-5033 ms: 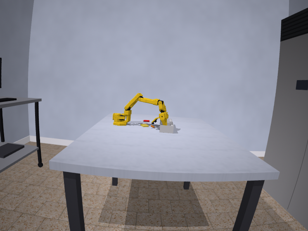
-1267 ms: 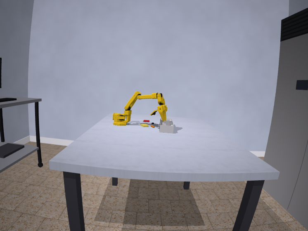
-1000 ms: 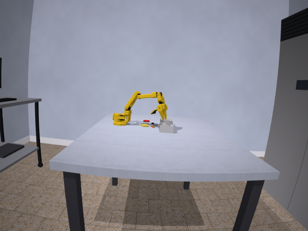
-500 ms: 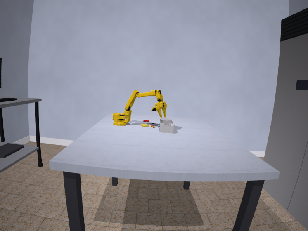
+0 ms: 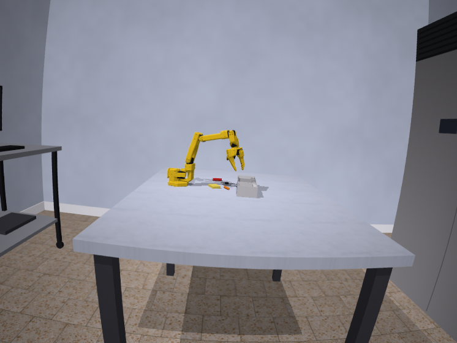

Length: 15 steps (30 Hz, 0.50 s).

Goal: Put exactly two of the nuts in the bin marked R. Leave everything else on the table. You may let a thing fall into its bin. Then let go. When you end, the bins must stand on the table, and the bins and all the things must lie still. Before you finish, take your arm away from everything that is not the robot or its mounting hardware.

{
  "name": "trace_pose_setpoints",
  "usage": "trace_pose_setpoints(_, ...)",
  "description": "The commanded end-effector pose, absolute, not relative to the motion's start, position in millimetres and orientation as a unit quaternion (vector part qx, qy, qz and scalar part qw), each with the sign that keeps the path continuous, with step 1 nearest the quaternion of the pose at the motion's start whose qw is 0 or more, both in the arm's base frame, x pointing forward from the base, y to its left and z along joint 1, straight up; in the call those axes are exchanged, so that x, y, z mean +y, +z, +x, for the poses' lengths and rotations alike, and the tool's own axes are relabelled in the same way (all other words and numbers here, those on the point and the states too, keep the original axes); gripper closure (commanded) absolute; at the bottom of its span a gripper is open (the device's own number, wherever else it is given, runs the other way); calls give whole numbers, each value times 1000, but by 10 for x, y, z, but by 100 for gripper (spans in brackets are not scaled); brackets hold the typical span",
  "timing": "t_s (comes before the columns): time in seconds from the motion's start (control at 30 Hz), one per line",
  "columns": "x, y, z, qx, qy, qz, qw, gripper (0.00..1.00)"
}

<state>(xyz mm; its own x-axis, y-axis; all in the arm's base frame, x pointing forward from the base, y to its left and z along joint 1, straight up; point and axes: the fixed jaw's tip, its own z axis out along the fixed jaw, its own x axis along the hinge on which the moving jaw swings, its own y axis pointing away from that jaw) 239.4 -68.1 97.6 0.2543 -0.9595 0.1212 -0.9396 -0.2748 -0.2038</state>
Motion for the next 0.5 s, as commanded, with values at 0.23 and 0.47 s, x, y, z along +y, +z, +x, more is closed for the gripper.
trace_pose_setpoints(0.23,-510,1201,2268,723,-133,-672,92,83)
trace_pose_setpoints(0.47,-390,1240,2152,807,-114,-569,111,83)
